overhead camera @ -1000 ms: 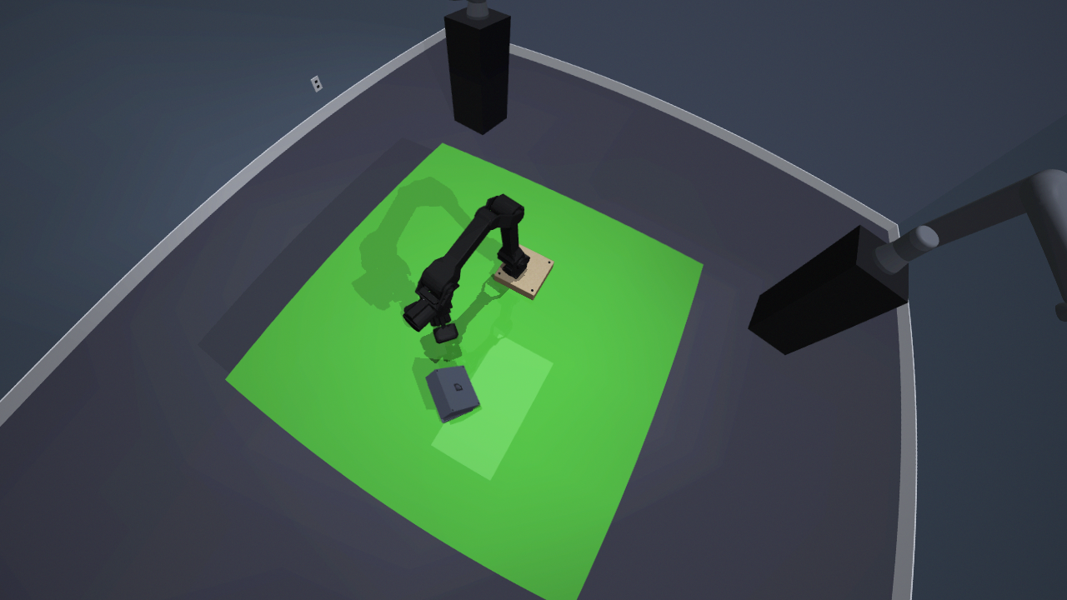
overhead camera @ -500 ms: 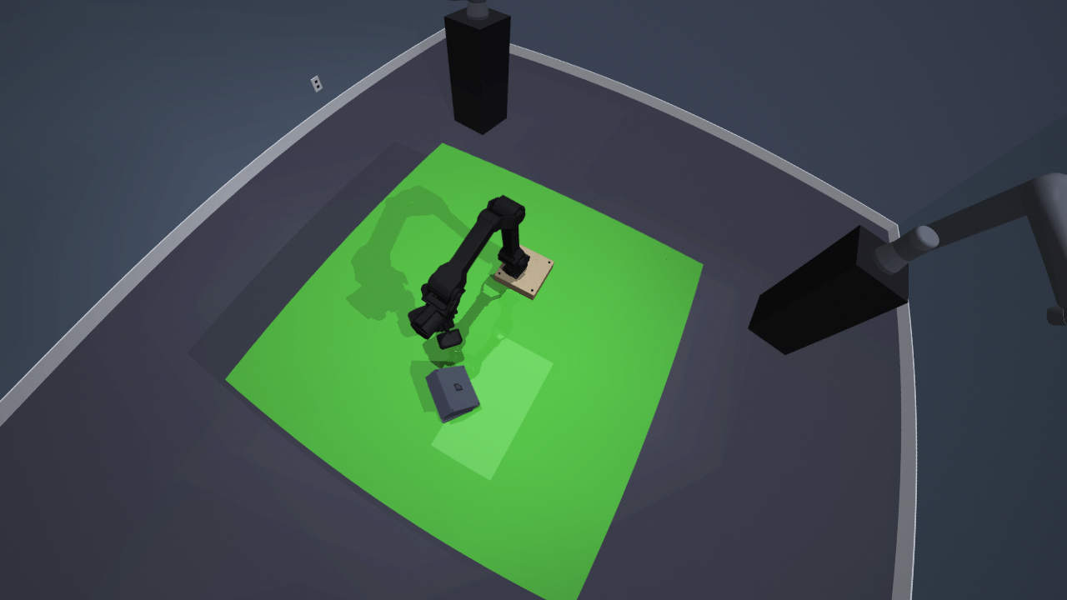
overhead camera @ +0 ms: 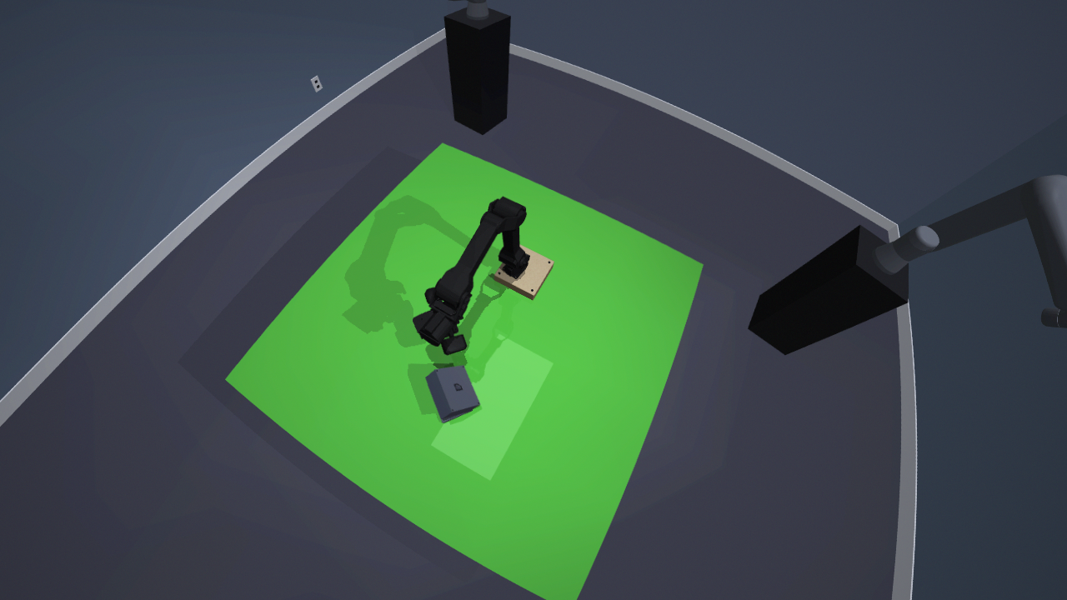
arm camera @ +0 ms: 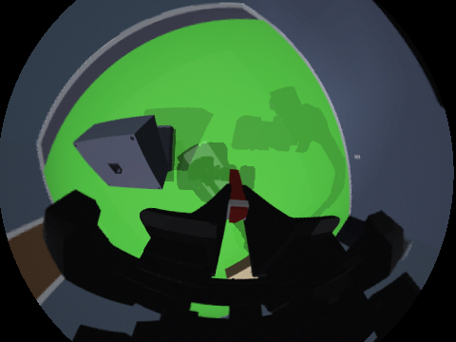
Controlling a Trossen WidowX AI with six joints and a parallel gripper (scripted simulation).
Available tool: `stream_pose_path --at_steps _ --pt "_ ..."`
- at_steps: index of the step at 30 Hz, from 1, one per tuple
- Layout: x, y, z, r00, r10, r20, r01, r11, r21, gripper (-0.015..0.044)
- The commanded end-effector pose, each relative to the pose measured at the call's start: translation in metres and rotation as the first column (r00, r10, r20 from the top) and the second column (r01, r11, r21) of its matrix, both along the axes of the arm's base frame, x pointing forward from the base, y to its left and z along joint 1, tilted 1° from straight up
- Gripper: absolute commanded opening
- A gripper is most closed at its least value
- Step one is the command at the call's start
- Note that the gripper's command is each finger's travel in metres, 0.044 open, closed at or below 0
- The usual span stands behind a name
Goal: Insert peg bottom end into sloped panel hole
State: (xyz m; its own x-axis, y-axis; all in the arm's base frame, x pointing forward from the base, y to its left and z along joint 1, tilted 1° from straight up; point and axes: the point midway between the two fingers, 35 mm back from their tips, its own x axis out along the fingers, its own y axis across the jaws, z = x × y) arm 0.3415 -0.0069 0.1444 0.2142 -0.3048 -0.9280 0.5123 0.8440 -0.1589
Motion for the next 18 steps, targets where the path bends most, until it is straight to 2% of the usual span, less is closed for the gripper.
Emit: stream_pose_path --at_steps 1,18 --pt "0.003 0.006 0.0 1.0 0.001 0.013 -0.001 1.0 -0.011 0.0" --pt "0.009 0.029 0.005 0.998 0.013 0.067 -0.01 0.999 -0.042 0.0"
